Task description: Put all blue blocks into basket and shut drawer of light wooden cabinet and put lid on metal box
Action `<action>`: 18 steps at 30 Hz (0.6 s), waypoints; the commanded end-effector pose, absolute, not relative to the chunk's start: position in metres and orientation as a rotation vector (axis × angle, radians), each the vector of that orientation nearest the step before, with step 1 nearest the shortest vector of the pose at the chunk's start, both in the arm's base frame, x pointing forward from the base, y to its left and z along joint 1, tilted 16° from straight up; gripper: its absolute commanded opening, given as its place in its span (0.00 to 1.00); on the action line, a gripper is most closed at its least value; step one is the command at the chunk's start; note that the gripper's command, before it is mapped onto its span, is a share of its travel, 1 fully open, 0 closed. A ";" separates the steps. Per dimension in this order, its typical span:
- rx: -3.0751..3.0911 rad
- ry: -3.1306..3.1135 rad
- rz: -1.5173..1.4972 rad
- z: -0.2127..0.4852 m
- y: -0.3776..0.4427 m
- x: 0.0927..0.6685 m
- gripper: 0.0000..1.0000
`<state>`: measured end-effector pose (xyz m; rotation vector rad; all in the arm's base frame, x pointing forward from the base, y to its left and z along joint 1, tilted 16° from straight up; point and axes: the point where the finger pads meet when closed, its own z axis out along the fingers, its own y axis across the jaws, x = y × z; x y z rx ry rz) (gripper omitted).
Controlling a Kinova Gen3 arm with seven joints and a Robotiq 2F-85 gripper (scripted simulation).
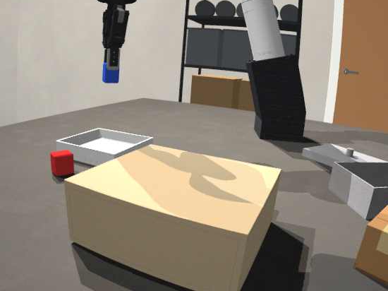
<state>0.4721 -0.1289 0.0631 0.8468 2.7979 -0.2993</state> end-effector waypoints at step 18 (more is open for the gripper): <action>0.849 2.798 -0.298 0.054 -0.131 0.474 0.10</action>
